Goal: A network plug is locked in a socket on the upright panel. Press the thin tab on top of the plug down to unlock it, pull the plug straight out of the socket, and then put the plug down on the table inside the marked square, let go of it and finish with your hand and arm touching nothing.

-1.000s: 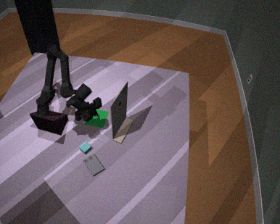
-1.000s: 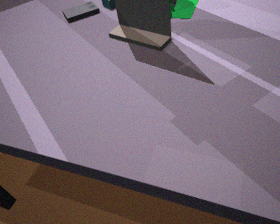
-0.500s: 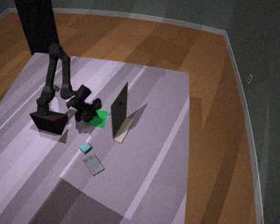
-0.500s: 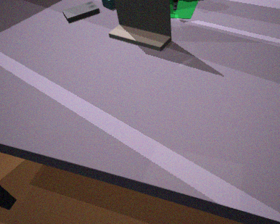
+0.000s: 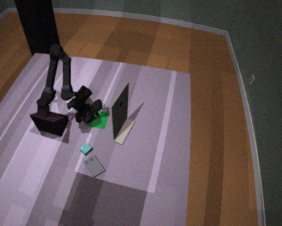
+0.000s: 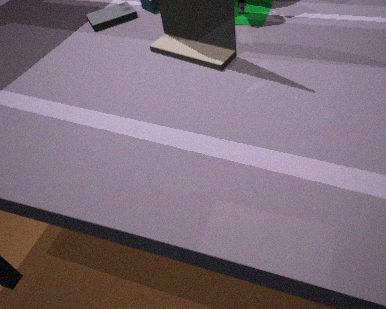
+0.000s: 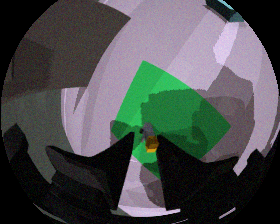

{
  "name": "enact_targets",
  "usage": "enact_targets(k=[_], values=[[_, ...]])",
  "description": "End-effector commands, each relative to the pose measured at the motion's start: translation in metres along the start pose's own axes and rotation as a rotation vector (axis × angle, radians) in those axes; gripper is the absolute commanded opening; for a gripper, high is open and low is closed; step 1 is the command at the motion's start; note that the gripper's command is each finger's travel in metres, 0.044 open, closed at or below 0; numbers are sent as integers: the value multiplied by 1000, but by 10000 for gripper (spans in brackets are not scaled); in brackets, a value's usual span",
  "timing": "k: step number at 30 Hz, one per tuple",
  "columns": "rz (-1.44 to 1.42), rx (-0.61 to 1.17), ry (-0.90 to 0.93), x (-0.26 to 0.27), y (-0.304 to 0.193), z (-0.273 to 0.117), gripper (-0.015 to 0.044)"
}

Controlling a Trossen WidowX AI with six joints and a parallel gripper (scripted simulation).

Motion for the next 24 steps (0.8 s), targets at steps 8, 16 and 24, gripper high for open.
enact_targets(k=[8, 16, 24], values=[[0, 0, -1, 0, 0, -3, 156], [0, -1, -2, 1, 1, -9, 156], [0, -2, -2, 2, 2, -16, 156]])
Point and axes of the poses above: the point midway between the two fingers, 35 mm back from their tips, its own z axis out along the fingers, its own x axis across the jaws, y = z × x, the point moved 3 cm from there along -z, back along the fingers, and after that the axes turned 10 degrees about -z, right-handed, at the moved point
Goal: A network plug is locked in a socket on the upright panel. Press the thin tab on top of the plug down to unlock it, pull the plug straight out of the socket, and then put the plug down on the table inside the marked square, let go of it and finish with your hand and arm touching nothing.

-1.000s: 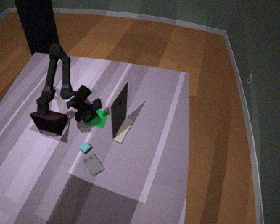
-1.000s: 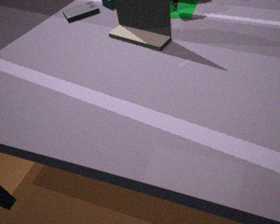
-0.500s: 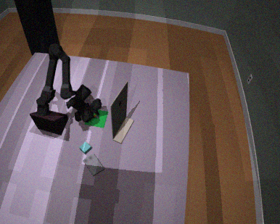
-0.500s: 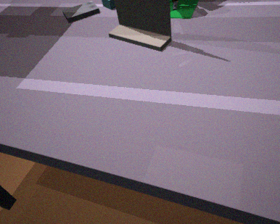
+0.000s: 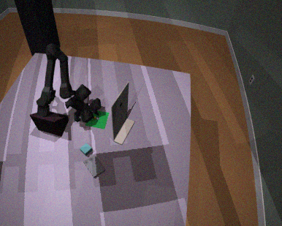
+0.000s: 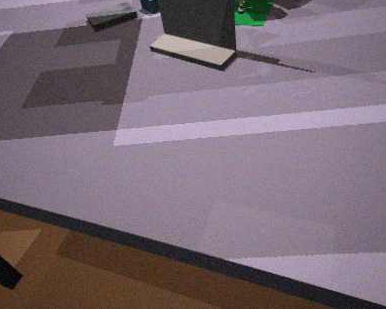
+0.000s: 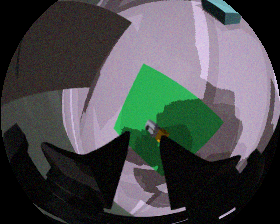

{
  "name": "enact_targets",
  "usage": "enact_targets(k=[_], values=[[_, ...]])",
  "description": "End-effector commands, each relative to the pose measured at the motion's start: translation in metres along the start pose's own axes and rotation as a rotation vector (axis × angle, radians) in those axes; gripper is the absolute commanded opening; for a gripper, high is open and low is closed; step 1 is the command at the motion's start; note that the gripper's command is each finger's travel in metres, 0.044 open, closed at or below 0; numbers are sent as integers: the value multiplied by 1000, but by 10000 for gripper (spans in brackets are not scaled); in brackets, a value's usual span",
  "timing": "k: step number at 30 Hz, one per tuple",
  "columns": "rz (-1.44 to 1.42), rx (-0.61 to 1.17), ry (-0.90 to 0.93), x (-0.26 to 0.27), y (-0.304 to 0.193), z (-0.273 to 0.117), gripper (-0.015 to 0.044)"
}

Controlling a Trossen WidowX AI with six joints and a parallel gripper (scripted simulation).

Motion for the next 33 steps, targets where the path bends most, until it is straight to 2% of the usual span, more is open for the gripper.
enact_targets(k=[1, 33], values=[[-4, 1, 1, 0, 0, -4, 156], [-8, -8, -14, 11, 9, -25, 156]])
Point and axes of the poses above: the point midway between the two fingers, 35 mm back from their tips, its own z axis out along the fingers, its own x axis across the jaws, y = z × x, the point moved 3 cm from there along -z, back along the fingers, and after that the axes turned 10 degrees about -z, right-handed, at the moved point
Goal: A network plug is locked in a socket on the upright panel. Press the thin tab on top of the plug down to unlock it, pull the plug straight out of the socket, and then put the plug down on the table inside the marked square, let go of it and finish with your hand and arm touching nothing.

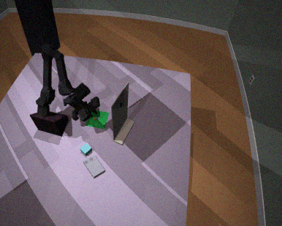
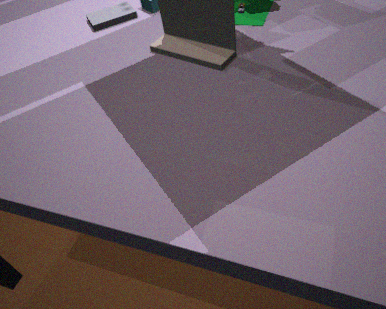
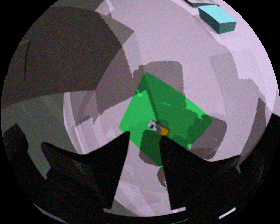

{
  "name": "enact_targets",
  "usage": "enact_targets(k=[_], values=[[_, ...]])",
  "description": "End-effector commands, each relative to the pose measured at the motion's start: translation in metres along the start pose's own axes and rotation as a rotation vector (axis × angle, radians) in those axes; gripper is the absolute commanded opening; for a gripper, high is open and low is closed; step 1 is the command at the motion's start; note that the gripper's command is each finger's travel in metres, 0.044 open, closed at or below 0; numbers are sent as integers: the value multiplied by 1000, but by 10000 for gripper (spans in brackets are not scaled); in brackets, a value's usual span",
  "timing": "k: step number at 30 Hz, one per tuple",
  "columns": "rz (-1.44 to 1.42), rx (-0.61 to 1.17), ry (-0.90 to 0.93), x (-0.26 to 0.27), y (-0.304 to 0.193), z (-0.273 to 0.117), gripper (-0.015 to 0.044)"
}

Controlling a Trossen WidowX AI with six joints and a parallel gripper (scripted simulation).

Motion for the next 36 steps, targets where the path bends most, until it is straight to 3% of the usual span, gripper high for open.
enact_targets(k=[1, 36], values=[[-10, 1, 4, 5, 1, -3, 156], [-10, 0, -1, 23, 7, -33, 156]])
Point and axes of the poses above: the point midway between the two fingers, 35 mm back from their tips, its own z axis out along the fingers, its own x axis across the jaws, y = z × x, the point moved 3 cm from there along -z, back along the fingers, and after that the axes turned 10 degrees about -z, right-handed, at the moved point
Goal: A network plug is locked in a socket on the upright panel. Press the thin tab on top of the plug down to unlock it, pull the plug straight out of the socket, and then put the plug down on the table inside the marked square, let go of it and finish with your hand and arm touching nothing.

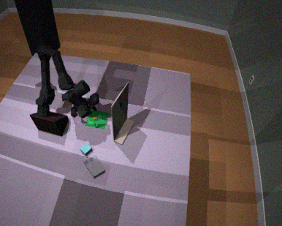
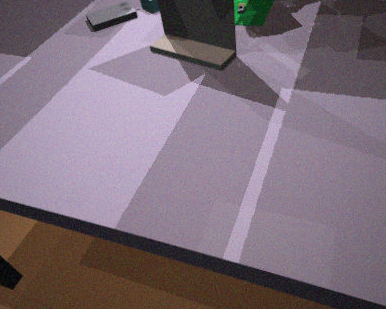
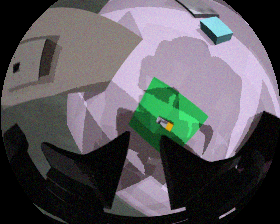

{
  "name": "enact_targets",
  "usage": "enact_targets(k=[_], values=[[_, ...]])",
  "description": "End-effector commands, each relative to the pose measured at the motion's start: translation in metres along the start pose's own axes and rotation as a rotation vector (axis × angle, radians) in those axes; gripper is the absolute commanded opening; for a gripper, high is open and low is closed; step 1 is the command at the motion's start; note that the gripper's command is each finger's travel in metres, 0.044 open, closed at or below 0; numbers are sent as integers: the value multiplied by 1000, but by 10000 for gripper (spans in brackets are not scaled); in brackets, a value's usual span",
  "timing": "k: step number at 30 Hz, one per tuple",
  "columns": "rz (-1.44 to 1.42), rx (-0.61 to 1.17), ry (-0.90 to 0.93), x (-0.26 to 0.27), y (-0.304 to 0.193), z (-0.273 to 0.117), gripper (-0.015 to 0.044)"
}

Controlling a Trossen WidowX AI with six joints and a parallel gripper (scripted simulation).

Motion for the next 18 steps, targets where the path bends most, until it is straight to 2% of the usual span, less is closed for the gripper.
enact_targets(k=[1, 18], values=[[-9, 1, 7, 5, 0, -4, 156], [-7, 4, 16, 13, -2, -22, 156]])
Point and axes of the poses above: the point midway between the two fingers, 35 mm back from their tips, its own z axis out along the fingers, its own x axis across the jaws, y = z × x, the point moved 3 cm from there along -z, back along the fingers, and after that the axes turned 10 degrees about -z, right-handed, at the moved point
